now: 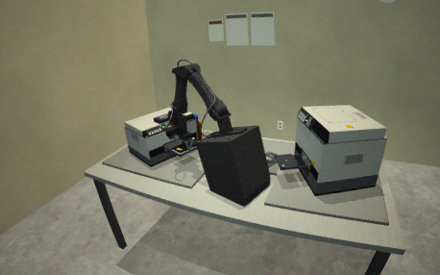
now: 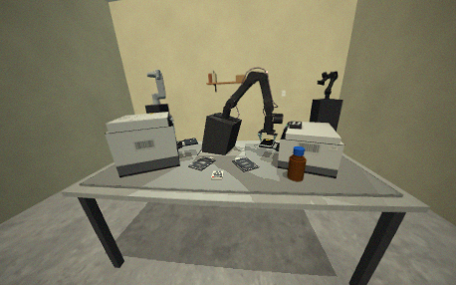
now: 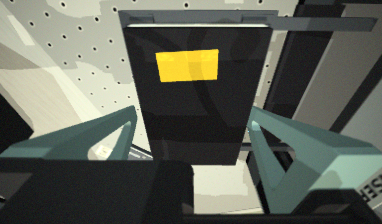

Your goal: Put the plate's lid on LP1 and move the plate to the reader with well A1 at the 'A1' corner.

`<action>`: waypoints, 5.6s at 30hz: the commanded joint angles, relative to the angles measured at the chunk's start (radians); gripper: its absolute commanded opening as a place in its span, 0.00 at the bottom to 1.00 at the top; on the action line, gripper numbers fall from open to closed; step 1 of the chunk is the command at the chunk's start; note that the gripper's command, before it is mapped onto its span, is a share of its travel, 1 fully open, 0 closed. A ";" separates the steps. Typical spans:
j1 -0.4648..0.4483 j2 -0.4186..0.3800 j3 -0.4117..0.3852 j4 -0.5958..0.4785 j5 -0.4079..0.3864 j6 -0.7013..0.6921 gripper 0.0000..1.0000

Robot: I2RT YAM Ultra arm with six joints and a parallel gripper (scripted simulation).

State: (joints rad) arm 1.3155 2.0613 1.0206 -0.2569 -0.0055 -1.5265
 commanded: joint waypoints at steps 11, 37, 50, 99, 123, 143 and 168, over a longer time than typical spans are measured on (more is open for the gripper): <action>0.004 -0.027 0.029 -0.003 0.000 0.005 1.00; 0.001 -0.009 0.009 0.000 0.000 0.001 0.86; 0.001 -0.009 0.009 0.000 0.000 0.001 0.85; 0.001 -0.066 -0.016 -0.024 -0.003 0.003 0.85; -0.012 -0.089 0.023 -0.048 -0.006 -0.006 0.85; 0.004 -0.107 0.022 -0.068 -0.009 -0.003 0.85; -0.005 -0.133 0.020 -0.093 -0.011 0.005 0.85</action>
State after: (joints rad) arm 1.3155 1.9656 1.0126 -0.3313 -0.0048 -1.5269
